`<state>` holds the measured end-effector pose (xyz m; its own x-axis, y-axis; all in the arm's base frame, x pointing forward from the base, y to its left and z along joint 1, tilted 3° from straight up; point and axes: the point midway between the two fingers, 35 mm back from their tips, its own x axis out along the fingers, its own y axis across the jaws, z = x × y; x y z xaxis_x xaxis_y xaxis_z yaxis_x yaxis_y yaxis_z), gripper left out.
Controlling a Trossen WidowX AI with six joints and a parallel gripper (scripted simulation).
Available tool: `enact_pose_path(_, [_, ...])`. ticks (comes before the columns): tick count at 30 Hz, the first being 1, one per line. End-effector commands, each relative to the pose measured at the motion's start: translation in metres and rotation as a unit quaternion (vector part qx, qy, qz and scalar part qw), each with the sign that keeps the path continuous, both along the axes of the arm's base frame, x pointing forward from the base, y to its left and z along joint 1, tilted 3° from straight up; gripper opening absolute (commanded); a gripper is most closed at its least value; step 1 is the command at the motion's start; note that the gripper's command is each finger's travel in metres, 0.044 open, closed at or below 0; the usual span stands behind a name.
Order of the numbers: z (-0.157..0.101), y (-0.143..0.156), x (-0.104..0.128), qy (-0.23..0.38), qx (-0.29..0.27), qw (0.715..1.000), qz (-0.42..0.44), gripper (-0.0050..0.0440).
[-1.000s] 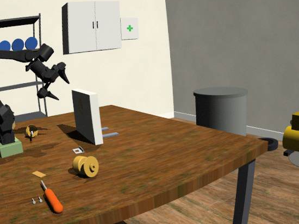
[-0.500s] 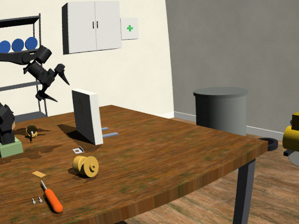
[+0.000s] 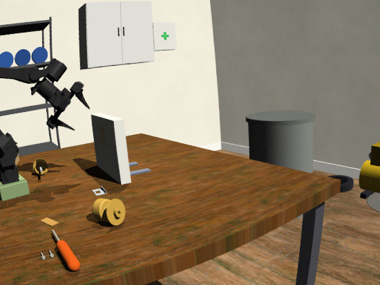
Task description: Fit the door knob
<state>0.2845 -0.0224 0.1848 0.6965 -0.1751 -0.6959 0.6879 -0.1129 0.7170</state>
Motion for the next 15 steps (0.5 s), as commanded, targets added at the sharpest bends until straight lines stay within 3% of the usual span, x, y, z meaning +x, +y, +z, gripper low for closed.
enact_pose_path(1, [-0.0029, -0.0009, 0.0014, 0.002, 0.0, 1.0, -0.002, 0.044])
enact_pose_path(15, [-0.0071, -0.0022, 0.0054, 0.002, 0.0, 1.0, -0.002, 0.044])
